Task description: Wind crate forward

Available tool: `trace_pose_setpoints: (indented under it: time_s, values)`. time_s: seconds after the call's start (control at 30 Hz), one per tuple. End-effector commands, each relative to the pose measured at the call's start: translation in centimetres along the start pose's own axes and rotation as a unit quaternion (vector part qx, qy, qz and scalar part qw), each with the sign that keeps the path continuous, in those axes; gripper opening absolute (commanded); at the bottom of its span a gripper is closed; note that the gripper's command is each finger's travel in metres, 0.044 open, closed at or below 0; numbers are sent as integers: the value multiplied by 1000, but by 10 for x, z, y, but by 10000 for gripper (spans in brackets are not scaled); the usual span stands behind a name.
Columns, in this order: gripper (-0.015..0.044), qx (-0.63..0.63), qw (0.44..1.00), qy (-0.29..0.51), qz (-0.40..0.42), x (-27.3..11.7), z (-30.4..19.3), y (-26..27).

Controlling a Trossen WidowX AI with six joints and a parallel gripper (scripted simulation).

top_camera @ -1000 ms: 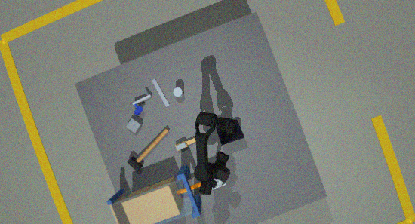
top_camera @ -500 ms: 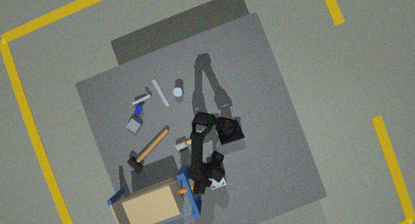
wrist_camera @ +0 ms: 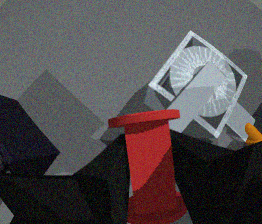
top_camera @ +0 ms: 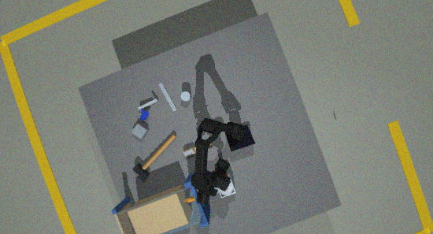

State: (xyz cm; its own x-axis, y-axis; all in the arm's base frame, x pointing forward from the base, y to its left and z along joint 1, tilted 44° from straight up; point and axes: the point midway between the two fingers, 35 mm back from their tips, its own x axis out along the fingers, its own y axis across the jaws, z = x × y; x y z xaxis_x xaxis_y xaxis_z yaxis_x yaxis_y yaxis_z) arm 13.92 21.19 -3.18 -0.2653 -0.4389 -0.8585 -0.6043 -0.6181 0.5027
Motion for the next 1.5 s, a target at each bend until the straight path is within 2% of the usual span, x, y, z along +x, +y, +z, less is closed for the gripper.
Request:
trace_pose_setpoints:
  time_s: [0.0,1.47]
  values:
    - [0,10,1000,15,-14,-4,-15,-15]
    - [0,11,1000,15,-17,-15,-33,-80]
